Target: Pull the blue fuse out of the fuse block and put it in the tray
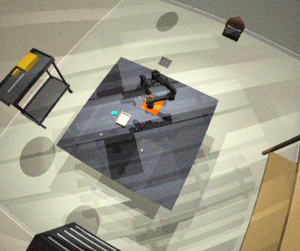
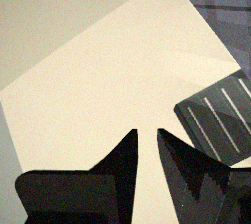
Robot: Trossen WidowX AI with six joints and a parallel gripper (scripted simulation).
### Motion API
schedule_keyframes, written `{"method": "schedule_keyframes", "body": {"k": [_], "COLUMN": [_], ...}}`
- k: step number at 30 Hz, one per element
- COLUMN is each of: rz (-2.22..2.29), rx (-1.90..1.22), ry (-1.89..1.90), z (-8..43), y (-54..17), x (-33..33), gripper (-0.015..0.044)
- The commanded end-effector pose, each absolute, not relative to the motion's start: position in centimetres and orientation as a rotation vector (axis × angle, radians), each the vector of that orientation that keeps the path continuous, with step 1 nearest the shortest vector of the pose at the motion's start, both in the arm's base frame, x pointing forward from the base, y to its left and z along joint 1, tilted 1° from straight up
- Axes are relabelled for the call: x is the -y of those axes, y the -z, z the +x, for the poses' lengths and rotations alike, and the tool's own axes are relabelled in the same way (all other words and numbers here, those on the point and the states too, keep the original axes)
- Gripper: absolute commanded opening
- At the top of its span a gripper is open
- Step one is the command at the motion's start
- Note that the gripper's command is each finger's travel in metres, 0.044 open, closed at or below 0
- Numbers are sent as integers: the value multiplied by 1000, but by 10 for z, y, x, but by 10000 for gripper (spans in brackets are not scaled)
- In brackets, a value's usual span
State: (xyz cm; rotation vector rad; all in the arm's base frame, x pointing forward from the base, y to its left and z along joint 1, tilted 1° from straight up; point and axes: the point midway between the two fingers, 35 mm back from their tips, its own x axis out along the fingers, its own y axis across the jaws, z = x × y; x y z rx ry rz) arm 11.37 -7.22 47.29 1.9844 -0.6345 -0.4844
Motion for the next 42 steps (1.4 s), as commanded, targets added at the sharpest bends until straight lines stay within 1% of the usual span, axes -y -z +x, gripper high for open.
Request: {"method": "schedule_keyframes", "body": {"k": [1, 7, 14, 19, 24, 42], "rz": [2165, 2299, 2213, 1985, 1679, 1637], "rx": [445, 112, -323, -613, -826, -847], "ry": [606, 856, 1202, 1433, 1596, 1611], "z": [142, 200, 257, 273, 269, 275], "y": [-429, -351, -247, -173, -113, -100], "x": [115, 140, 114, 73, 30, 23], "gripper": [63, 63, 63, 63, 63, 63]}}
